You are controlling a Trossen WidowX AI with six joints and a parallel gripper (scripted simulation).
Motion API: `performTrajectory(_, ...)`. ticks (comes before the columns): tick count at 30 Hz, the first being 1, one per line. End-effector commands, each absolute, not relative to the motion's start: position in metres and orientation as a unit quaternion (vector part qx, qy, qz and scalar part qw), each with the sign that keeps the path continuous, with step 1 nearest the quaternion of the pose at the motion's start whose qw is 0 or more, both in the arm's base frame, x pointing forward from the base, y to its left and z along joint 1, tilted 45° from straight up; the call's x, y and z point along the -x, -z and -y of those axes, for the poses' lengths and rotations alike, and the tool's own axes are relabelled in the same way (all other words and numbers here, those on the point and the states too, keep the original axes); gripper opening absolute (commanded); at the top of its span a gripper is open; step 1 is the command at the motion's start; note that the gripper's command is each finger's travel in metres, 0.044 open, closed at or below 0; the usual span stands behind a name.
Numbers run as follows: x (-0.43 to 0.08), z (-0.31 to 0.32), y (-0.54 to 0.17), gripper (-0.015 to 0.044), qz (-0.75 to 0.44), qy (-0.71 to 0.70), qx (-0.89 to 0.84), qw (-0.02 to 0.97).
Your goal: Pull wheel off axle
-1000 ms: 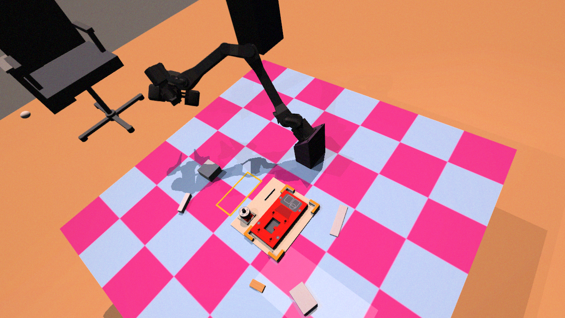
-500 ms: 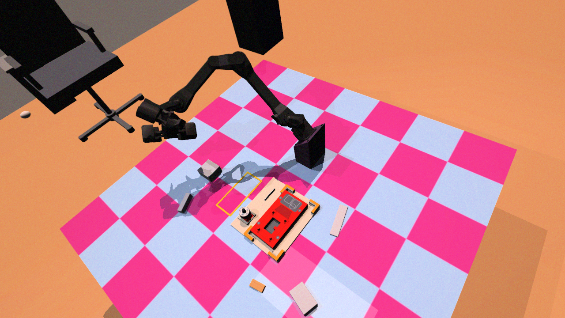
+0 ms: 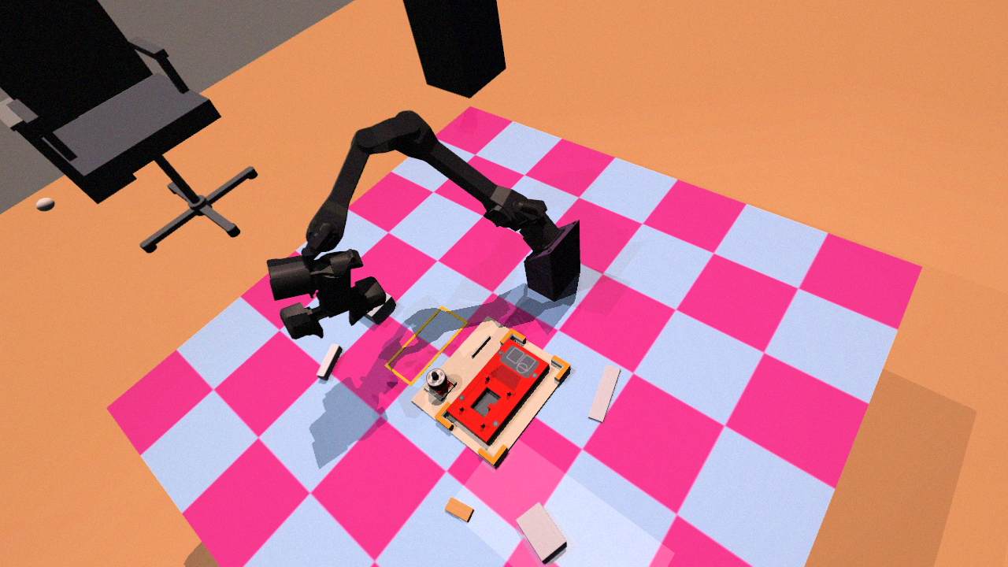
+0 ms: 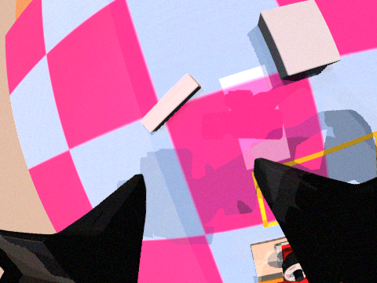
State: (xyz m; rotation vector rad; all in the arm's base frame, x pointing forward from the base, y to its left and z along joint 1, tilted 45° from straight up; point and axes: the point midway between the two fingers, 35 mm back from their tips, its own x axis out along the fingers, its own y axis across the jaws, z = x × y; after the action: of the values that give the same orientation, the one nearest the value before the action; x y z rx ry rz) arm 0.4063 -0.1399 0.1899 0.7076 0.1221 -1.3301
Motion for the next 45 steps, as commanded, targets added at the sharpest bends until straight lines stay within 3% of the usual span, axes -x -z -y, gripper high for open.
performTrajectory(1,-0.405,0.102,-0.141,0.0300,-0.124,0.601,-0.316,0.723)
performTrajectory(14,-0.358,0.017,-0.038,0.0300,-0.262,0.654,-0.283,0.650)
performTrajectory(35,-0.362,0.073,0.012,0.0300,-0.261,0.655,-0.282,0.651)
performTrajectory(38,-0.360,0.071,0.010,0.0221,-0.262,0.659,-0.284,0.645)
performTrajectory(45,-0.360,0.071,0.010,0.0175,-0.262,0.659,-0.284,0.645)
